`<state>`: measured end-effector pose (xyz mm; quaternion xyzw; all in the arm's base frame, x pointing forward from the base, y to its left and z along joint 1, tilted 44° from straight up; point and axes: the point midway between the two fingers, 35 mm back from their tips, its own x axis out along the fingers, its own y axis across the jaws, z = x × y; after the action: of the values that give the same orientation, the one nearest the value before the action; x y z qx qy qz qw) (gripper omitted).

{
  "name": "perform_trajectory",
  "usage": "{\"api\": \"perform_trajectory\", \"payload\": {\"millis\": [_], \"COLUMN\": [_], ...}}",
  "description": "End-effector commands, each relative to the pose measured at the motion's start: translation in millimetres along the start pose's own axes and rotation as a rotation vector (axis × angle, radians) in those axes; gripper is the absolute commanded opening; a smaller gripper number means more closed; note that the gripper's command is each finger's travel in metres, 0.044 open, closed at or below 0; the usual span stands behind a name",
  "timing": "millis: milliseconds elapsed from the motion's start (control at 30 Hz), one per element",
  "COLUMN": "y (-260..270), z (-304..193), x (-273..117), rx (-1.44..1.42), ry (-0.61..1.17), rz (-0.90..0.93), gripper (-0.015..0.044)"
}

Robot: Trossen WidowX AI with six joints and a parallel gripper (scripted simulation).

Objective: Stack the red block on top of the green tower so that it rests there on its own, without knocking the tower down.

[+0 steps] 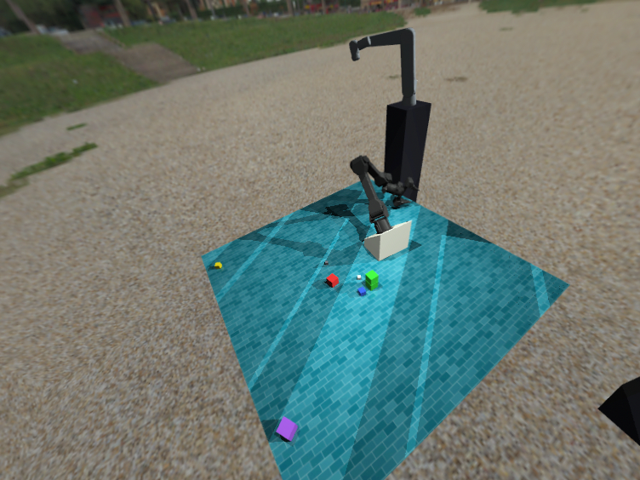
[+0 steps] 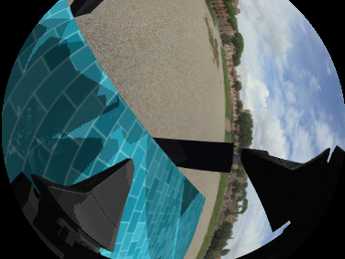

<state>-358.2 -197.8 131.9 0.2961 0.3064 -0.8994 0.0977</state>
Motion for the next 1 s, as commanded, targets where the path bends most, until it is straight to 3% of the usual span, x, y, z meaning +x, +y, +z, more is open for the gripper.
{"api": "perform_trajectory", "payload": {"millis": [0,533,967], "y": [9,84,142], "z": [19,90,116], "x": [-13,-107,-211], "rx": [0.045,0.289,0.424], "ry": [-0.06,-0.287,-0.391], "rz": [0.036,0.322,0.632], "gripper": [0.044,0.044,0.044]}}
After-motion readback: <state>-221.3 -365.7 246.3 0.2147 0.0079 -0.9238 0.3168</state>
